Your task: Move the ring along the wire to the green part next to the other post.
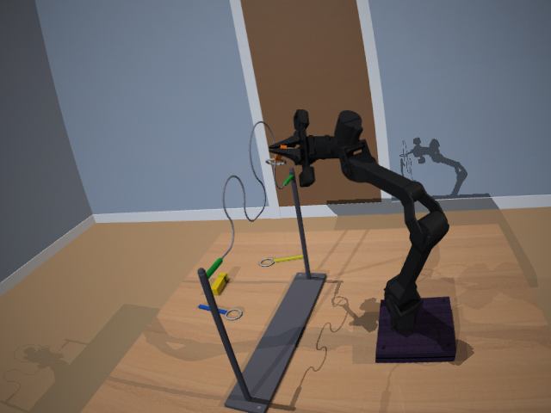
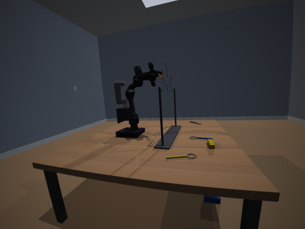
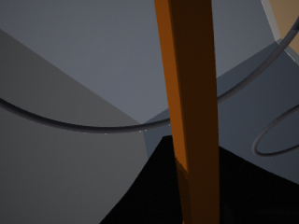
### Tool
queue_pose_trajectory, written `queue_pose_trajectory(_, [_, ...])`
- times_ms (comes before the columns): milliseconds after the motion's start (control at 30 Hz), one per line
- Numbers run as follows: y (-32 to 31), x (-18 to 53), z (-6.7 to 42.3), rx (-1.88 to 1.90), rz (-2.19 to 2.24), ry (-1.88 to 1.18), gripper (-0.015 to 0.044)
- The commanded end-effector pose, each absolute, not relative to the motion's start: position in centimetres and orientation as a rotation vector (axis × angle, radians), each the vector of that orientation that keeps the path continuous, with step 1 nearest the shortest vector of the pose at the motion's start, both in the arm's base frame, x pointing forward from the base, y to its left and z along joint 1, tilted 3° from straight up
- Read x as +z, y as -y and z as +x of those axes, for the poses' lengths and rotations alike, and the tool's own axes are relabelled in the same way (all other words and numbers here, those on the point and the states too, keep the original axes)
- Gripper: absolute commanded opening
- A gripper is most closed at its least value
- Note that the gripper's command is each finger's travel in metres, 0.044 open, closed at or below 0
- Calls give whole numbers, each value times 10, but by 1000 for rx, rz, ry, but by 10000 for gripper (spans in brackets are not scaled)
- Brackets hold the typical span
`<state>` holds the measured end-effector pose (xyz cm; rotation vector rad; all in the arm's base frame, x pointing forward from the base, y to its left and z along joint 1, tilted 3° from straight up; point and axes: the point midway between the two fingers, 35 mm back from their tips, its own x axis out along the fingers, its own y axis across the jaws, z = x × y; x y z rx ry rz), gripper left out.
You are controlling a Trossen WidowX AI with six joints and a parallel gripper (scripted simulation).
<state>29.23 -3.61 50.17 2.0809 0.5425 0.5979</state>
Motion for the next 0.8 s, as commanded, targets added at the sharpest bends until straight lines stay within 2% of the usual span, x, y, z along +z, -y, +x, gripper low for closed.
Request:
queue_pose_trajectory(0, [34,505,291,594,2022,-549,-150])
queue_pose_trajectory(767, [32,500,290,543,1846,-571,-150])
